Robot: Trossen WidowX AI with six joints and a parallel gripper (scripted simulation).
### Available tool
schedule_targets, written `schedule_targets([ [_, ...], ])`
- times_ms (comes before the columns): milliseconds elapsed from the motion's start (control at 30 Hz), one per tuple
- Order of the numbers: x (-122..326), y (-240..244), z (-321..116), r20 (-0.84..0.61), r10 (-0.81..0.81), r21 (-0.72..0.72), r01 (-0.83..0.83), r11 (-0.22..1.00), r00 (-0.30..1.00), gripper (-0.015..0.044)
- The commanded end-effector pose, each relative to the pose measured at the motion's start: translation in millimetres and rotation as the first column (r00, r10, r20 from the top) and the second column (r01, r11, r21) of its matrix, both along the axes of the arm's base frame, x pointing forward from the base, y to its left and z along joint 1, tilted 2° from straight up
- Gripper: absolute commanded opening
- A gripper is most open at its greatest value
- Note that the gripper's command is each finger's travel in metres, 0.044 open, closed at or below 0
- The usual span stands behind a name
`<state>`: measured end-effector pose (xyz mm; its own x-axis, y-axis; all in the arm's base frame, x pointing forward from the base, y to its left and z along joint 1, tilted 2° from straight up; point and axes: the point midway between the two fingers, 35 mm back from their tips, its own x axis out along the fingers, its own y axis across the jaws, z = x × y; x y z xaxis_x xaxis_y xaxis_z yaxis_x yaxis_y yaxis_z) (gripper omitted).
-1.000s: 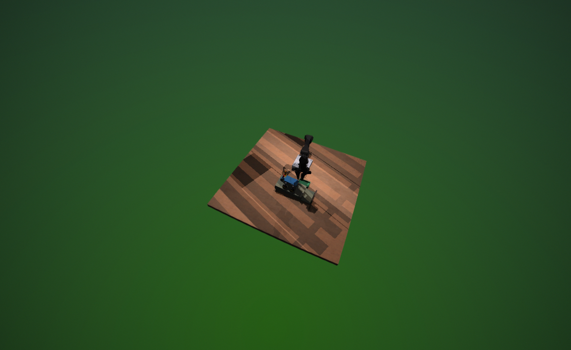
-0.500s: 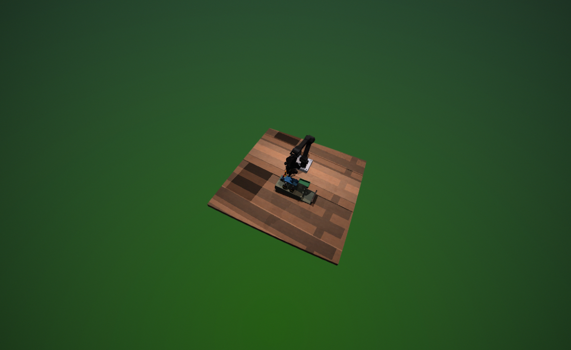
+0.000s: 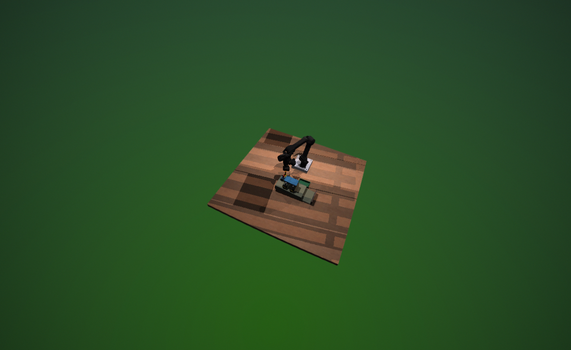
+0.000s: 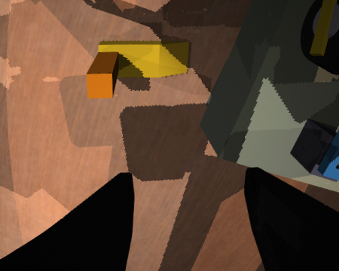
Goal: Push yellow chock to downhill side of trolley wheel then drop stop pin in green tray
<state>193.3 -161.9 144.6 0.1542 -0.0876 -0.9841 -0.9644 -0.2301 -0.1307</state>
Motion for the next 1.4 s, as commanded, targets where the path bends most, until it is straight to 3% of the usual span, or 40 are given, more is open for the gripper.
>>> schedule_targets([
  [0, -30.5, -2.0, -13.4, -0.092, -0.055, 0.083, 0.063, 0.995, 0.994, 0.019],
  [1367, -31.4, -1.9, -82.5, -0.104, -0.063, 0.095, 0.073, 0.993, 0.993, 0.019],
])
